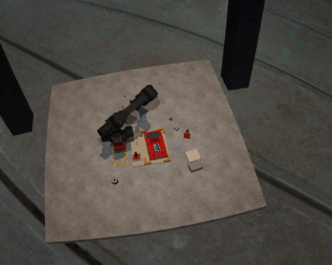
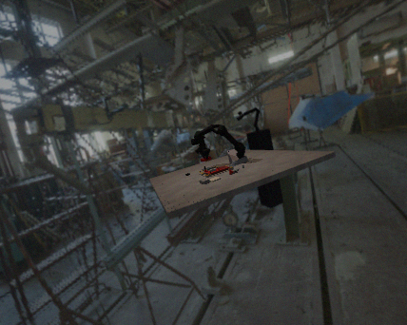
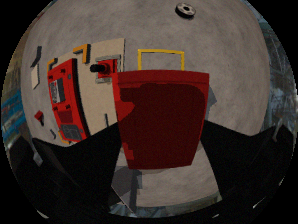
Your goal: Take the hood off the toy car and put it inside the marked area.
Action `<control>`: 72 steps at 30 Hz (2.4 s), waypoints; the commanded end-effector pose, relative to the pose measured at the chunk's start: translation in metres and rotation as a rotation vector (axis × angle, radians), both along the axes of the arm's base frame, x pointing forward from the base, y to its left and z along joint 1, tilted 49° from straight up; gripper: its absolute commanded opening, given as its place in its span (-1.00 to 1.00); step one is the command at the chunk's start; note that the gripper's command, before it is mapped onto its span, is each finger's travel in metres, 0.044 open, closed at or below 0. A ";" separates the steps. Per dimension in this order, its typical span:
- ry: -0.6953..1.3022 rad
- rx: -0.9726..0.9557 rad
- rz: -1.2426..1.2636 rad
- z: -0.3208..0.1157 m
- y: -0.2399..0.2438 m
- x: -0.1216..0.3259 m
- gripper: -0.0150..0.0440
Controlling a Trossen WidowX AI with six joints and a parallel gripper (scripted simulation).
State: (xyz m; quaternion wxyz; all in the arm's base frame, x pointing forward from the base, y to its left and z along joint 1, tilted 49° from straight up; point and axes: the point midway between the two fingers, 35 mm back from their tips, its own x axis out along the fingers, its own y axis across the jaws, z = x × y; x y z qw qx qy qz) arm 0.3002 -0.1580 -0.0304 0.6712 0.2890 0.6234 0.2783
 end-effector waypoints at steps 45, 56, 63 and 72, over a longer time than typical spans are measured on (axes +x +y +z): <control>-0.009 -0.004 0.003 -0.030 0.013 -0.001 -0.49; -0.009 -0.003 0.003 -0.036 0.020 0.000 -0.49; -0.009 -0.003 0.003 -0.039 0.024 0.000 -0.49; -0.009 -0.003 0.003 -0.044 0.029 0.001 -0.49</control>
